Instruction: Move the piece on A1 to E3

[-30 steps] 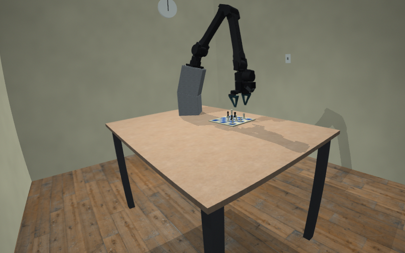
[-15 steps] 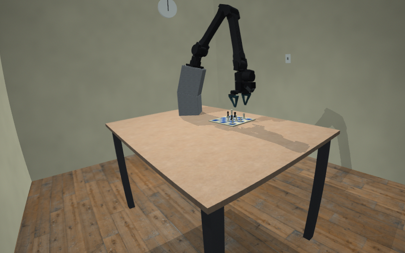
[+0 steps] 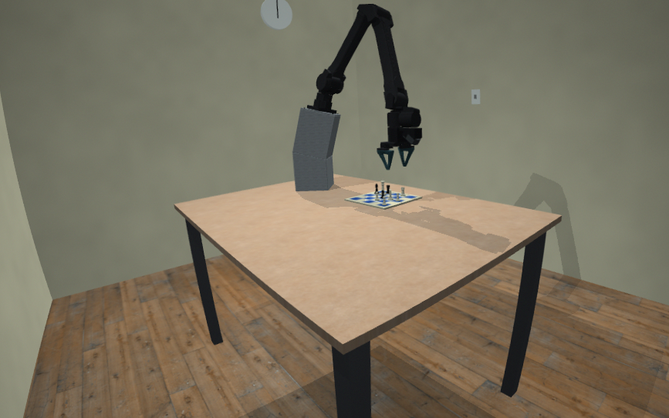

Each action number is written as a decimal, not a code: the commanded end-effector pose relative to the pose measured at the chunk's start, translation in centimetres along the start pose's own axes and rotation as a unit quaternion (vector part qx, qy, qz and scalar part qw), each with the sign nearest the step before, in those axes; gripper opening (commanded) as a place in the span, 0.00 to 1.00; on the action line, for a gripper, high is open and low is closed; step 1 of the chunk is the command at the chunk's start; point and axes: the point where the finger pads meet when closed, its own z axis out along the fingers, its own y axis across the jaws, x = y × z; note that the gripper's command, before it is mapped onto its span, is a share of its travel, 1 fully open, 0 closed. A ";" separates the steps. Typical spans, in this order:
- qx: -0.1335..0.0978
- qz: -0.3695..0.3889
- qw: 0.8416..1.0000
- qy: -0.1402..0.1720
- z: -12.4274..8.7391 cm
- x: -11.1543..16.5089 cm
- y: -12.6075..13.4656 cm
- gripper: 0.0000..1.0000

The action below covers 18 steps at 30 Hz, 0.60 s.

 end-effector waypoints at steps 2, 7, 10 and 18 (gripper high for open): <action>0.001 0.001 1.000 -0.029 -3.2 -3.0 -0.8 1.00; 0.001 0.003 1.000 -0.014 -5.4 -1.1 -0.8 1.00; 0.001 0.002 1.000 -0.023 -7.0 -2.1 -0.8 1.00; 0.000 0.009 1.000 0.004 -6.1 -0.1 -1.1 1.00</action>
